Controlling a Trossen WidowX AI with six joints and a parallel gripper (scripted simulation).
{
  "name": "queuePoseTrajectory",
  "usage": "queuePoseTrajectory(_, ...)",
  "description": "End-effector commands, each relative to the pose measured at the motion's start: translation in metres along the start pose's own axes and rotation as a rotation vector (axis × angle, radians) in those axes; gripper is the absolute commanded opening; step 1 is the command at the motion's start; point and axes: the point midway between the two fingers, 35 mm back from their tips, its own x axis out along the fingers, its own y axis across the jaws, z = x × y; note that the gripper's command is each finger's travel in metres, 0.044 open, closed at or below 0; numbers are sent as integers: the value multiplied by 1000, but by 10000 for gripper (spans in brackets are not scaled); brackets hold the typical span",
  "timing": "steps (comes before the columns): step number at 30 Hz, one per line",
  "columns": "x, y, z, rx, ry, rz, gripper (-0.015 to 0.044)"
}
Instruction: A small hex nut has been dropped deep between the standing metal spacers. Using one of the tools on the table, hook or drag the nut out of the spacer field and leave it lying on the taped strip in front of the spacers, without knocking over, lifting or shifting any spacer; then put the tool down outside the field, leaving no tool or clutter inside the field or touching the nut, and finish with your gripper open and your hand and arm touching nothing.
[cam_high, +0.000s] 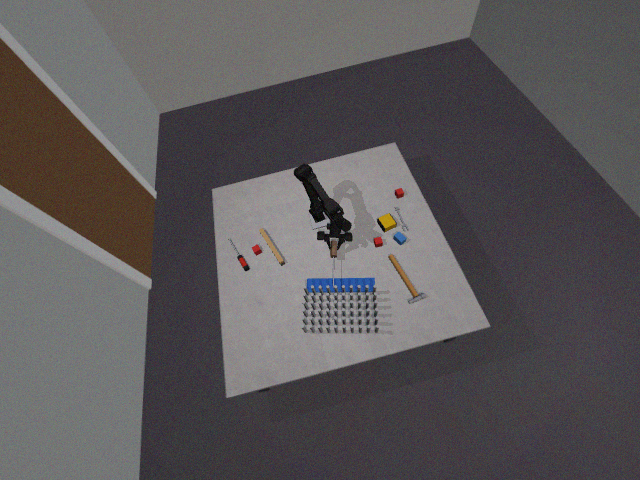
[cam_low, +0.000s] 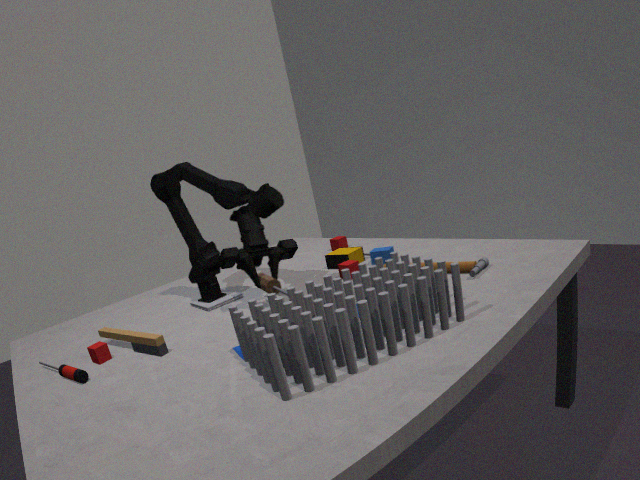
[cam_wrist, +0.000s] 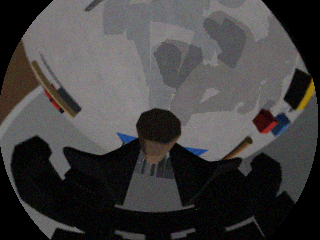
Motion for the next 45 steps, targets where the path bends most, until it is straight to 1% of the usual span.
queuePoseTrajectory(1,13,0,12,-4,2,-1,0)
queuePoseTrajectory(4,21,1,22,-4,2,-1,0)
queuePoseTrajectory(8,23,1,23,-3,2,-1,0)
queuePoseTrajectory(45,36,1,1,-2,4,-1,0)
